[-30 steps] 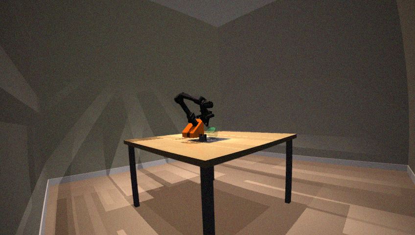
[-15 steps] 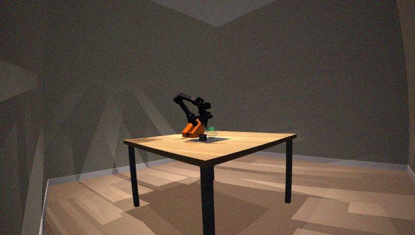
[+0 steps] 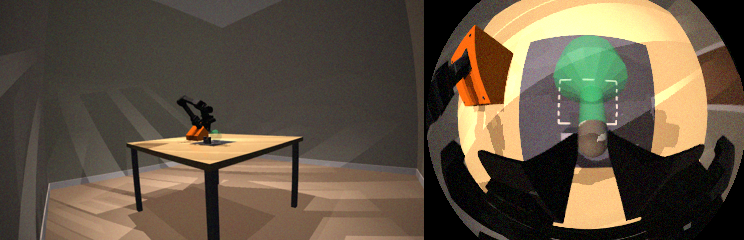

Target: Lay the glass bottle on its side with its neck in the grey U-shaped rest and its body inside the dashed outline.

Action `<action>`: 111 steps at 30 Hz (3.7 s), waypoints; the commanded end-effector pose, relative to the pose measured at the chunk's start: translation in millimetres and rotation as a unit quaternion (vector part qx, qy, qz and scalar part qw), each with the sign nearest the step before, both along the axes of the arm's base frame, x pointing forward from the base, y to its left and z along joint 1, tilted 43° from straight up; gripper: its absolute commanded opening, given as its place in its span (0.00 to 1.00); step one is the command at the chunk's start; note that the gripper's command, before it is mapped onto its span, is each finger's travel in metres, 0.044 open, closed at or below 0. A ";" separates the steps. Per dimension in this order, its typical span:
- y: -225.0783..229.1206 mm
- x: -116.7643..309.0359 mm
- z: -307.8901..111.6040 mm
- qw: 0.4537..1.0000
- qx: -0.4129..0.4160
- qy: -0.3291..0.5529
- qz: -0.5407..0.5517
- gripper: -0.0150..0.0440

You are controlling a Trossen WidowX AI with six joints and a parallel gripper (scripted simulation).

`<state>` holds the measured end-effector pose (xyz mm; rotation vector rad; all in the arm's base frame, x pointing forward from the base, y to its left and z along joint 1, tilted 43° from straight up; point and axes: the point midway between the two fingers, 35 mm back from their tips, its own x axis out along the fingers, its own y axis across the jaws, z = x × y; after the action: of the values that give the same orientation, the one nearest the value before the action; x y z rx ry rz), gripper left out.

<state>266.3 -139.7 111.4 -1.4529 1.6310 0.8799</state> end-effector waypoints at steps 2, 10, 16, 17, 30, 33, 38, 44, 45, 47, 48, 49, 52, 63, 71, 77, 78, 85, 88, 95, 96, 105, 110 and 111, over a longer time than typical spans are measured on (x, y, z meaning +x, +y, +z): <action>-8.9 -3.0 0.5 1.000 -0.001 0.001 -0.001 0.42; -19.6 -4.8 1.1 1.000 0.001 -0.002 0.000 0.42; -27.7 -6.1 1.1 1.000 0.002 -0.005 0.001 0.42; -29.0 -6.3 1.0 1.000 0.002 -0.005 0.001 0.42; -38.9 -8.0 0.3 1.000 0.003 -0.010 0.001 0.42; -40.9 -8.4 0.1 1.000 0.004 -0.011 0.001 0.42; -44.2 -9.0 -0.4 1.000 0.004 -0.012 0.001 0.42; -48.1 -9.6 -1.0 1.000 0.004 -0.014 0.000 0.42; -48.7 -9.7 -1.1 1.000 0.004 -0.014 0.000 0.42; -50.0 -10.0 -1.3 1.000 0.004 -0.015 0.000 0.42; -50.7 -10.1 -1.4 1.000 0.005 -0.015 0.000 0.42; -51.4 -10.2 -1.5 1.000 0.005 -0.015 0.000 0.42; -53.3 -10.5 -1.9 1.000 0.005 -0.016 -0.001 0.42; -60.4 -11.6 -3.6 1.000 0.005 -0.018 -0.002 0.42; -65.4 -12.5 -5.1 1.000 0.005 -0.019 -0.003 0.42; -69.2 -13.0 -6.3 1.000 0.005 -0.020 -0.004 0.42; -69.8 -13.1 -6.5 1.000 0.005 -0.020 -0.004 0.42; -73.6 -13.7 -7.9 1.000 0.004 -0.021 -0.006 0.42; -74.4 -13.9 -8.4 1.000 0.004 -0.021 -0.006 0.42; -75.2 -14.0 -9.4 1.000 0.004 -0.021 -0.008 0.42; -75.3 -14.0 -9.5 1.000 0.004 -0.021 -0.008 0.42; -76.2 -14.2 -10.8 1.000 0.003 -0.021 -0.009 0.42; -76.7 -14.2 -11.6 1.000 0.002 -0.021 -0.010 0.42; -76.8 -14.3 -11.7 1.000 0.002 -0.021 -0.010 0.42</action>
<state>251.7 -217.4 101.7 -1.4409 1.6130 0.8328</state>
